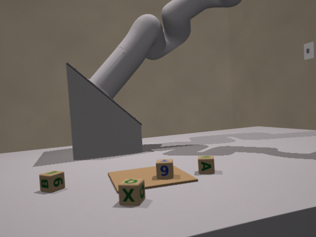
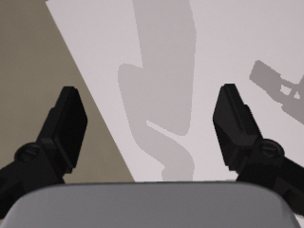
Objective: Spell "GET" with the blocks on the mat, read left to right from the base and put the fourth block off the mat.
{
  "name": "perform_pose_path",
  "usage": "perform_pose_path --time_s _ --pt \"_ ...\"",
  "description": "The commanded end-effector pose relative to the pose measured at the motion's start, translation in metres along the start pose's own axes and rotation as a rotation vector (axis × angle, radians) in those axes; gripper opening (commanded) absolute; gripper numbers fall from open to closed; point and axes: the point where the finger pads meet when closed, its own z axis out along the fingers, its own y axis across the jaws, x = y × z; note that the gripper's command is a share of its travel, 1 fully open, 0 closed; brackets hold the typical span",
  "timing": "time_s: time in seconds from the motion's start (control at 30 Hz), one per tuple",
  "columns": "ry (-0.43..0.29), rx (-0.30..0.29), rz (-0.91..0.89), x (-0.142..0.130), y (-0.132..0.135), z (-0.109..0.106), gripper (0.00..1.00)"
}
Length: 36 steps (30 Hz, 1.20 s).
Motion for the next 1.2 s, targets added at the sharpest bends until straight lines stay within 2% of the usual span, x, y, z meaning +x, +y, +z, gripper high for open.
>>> perform_pose_path --time_s 0.0,0.07,0.13,0.17,0.23,0.27,0.33,0.4,0.43,0.5,0.6,0.67,0.7,0.9,0.93,1.0,1.13,1.17 --pt "0.011 0.006 -0.029 -0.013 0.026 -0.007 1.0" --pt "0.027 0.016 -0.059 -0.036 0.061 -0.016 1.0" --pt "0.029 0.018 -0.063 -0.04 0.066 -0.017 1.0" --pt "0.041 0.023 -0.08 -0.053 0.085 -0.023 1.0" --pt "0.055 0.028 -0.098 -0.068 0.103 -0.028 1.0" --pt "0.055 0.028 -0.098 -0.068 0.103 -0.028 1.0" --pt "0.086 0.034 -0.132 -0.097 0.134 -0.039 1.0" --pt "0.092 0.035 -0.138 -0.102 0.139 -0.041 1.0" --pt "0.115 0.036 -0.159 -0.12 0.156 -0.048 1.0" --pt "0.141 0.035 -0.182 -0.14 0.173 -0.056 1.0" --pt "0.141 0.035 -0.182 -0.14 0.173 -0.056 1.0" --pt "0.199 0.026 -0.23 -0.181 0.203 -0.071 1.0" --pt "0.199 0.026 -0.23 -0.181 0.203 -0.071 1.0" --pt "0.299 -0.012 -0.306 -0.245 0.239 -0.094 1.0" --pt "0.299 -0.012 -0.306 -0.245 0.239 -0.094 1.0" --pt "0.356 -0.047 -0.349 -0.281 0.254 -0.106 1.0" --pt "0.368 -0.055 -0.357 -0.288 0.257 -0.108 1.0" --pt "0.401 -0.081 -0.383 -0.309 0.264 -0.114 1.0"
